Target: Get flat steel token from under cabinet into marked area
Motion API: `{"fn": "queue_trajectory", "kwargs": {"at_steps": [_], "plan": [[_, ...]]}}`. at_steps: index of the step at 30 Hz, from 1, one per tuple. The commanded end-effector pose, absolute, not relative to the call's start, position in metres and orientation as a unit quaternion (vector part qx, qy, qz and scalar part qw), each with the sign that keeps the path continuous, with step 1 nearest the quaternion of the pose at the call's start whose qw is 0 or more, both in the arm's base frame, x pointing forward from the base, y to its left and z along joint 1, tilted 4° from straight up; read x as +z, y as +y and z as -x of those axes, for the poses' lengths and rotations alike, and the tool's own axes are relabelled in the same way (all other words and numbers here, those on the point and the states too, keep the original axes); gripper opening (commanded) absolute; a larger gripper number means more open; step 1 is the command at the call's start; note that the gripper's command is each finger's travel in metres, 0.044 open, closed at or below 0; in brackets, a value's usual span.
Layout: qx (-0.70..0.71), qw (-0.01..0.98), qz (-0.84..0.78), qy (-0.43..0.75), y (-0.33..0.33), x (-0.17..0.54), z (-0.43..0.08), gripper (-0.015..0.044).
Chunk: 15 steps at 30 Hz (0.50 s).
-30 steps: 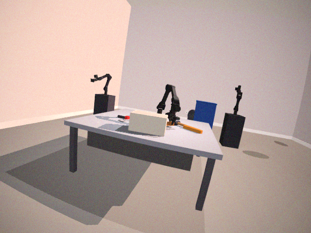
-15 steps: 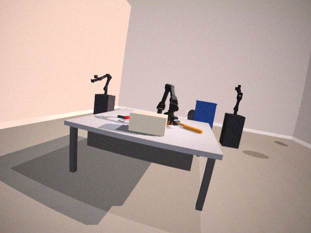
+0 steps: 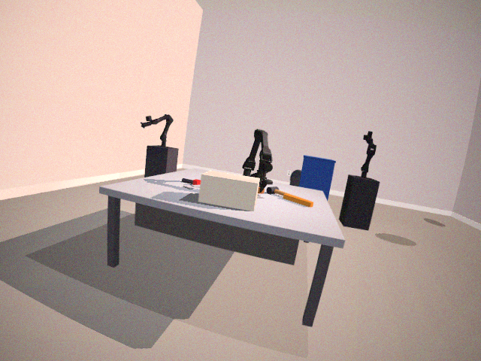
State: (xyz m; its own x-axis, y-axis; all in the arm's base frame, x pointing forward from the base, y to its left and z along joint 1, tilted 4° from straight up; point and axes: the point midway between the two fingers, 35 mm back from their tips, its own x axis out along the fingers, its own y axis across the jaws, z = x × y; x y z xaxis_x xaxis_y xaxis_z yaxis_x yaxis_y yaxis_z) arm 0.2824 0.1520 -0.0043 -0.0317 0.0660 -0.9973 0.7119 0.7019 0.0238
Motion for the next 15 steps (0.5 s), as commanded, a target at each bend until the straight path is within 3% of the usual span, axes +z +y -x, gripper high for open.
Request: {"fn": "queue_trajectory", "kwargs": {"at_steps": [1,15], "plan": [[-0.252,0.64,-0.292,0.665,0.146,-0.001,-0.285,0.0],[-0.252,0.64,-0.291,0.665,0.126,-0.002,-0.281,0.0]]}}
